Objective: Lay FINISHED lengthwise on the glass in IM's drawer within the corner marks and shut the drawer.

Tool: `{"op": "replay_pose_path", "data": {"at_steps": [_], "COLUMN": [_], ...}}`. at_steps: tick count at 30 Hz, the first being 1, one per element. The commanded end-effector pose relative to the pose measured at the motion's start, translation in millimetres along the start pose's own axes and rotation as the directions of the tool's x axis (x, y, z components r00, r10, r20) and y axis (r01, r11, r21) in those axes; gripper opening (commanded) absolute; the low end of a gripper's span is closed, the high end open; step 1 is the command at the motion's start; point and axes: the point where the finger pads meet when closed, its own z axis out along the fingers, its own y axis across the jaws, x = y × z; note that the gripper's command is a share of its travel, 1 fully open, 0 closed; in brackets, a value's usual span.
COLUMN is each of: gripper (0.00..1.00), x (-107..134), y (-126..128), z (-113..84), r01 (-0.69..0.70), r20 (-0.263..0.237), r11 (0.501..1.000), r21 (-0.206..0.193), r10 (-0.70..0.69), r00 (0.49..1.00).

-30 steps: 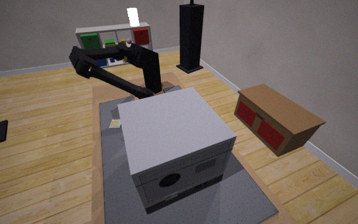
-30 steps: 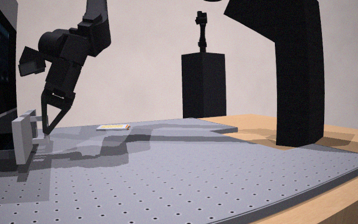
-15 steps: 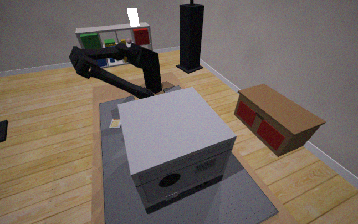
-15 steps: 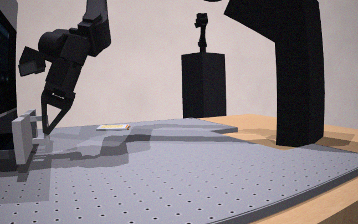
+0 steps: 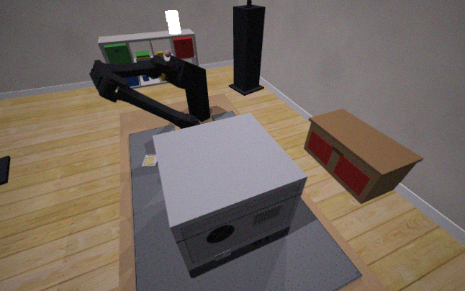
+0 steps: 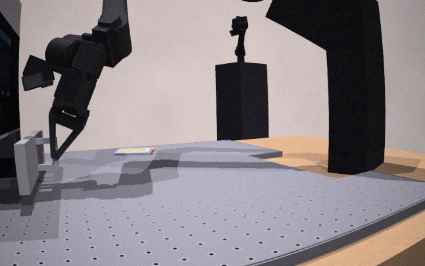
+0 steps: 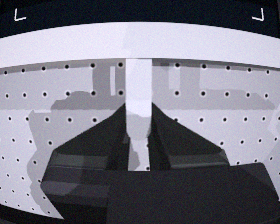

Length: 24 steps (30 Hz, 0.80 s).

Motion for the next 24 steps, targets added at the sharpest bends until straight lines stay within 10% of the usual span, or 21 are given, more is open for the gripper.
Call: {"op": "replay_pose_path", "data": {"at_steps": [1,7,24], "gripper": [0.08,0.08,0.08], "x": [-14.1,9.3,31.4], "y": [0.7,-5.2,-14.0], "z": [-10.7,-10.2,-13.5], "r01": [-0.010,-0.010,-0.030], "r20": [-0.023,-0.147,-0.146], "r11": [1.000,1.000,0.999], "r21": [-0.002,0.004,0.025], "r10": [0.010,0.010,0.033], "r00": [1.000,0.989,0.989]}}
